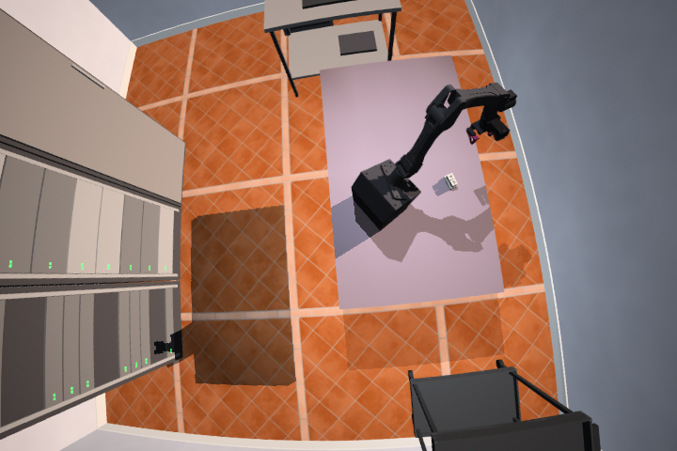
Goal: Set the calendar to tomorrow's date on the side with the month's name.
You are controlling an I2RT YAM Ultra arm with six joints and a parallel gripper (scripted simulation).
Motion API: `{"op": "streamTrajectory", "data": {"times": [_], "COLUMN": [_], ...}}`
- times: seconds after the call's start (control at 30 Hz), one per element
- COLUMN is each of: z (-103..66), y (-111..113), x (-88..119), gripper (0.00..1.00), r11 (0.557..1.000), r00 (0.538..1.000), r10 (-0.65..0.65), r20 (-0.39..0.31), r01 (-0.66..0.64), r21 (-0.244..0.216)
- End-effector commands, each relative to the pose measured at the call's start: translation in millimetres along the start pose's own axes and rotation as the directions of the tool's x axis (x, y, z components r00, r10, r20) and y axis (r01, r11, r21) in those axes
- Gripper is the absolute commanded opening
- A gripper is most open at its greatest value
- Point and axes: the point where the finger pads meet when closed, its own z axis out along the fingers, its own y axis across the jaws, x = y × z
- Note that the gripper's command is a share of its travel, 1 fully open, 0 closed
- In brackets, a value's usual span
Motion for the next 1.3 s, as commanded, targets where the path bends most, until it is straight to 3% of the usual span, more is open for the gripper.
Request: {"op": "streamTrajectory", "data": {"times": [0.0,0.53,0.57,0.67,0.7,0.83,0.93,1.03,1.1,1.13,1.2,1.27], "z": [-3.7,-3.7,-19.2,6.6,23.9,78.6,124.7,157.4,157.4,154.3,154.1,162.7], "y": [2,2,10,-1,-3,-21,-47,-75,-75,-76,-76,-85], "x": [-1,-1,-4,-5,-5,-16,-28,-38,-38,-40,-40,-42], "gripper": [1.00,1.00,1.00,1.00,1.00,1.00,1.00,1.00,1.00,1.00,1.00,1.00], "r11": [1.000,1.000,0.998,1.000,1.000,0.999,0.998,0.998,0.998,1.000,1.000,1.000], "r00": [1.000,1.000,1.000,1.000,1.000,0.996,0.986,0.974,0.974,0.973,0.973,0.968], "r10": [0.002,0.002,0.010,0.004,0.002,0.005,0.014,0.026,0.026,0.016,0.016,0.019], "r20": [0.001,0.001,0.004,-0.010,-0.021,-0.093,-0.165,-0.226,-0.226,-0.231,-0.231,-0.249], "r01": [-0.002,-0.002,-0.009,-0.004,-0.002,0.000,-0.004,-0.013,-0.013,-0.012,-0.012,-0.015], "r21": [-0.012,-0.012,-0.069,-0.014,0.017,0.047,0.059,0.056,0.056,0.021,0.019,0.015]}}
